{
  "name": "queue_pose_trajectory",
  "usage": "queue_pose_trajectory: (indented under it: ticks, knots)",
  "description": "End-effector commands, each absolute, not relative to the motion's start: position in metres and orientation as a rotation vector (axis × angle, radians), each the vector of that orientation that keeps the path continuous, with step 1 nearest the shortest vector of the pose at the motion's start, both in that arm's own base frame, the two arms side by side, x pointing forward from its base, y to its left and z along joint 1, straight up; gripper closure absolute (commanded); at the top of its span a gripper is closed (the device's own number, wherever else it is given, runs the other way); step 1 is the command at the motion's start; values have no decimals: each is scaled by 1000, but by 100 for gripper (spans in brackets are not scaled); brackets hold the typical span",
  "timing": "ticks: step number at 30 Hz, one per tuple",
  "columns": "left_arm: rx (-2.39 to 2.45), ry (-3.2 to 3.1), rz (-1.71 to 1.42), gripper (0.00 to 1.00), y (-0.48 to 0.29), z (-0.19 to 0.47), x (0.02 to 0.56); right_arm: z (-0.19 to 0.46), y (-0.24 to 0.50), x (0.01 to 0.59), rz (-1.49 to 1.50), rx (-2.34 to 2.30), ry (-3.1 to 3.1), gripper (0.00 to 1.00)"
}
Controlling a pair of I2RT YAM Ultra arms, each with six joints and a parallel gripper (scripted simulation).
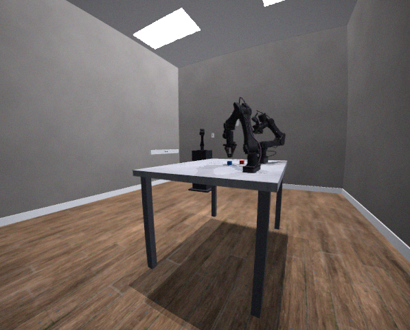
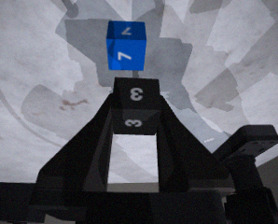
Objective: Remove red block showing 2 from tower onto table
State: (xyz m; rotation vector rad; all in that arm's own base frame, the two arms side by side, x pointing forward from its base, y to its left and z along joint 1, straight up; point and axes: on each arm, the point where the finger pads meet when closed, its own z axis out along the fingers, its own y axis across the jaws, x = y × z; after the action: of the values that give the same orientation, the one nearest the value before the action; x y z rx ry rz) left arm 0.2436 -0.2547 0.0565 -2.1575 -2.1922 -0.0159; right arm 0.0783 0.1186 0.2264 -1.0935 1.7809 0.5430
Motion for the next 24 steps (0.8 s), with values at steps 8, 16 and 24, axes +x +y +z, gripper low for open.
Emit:
queue_pose_trajectory:
  ticks: [8,16,24]
  knots:
    - [-2157,-2198,-16,73,-263,62,250,237,117,63,654,-1171,1709,0]
    - [-2160,-2200,-16,73,-265,63,252,237,126,40,772,-1343,1608,0]
    - [-2173,-2200,-14,73,-272,53,254,237,126,40,772,-1343,1608,0]
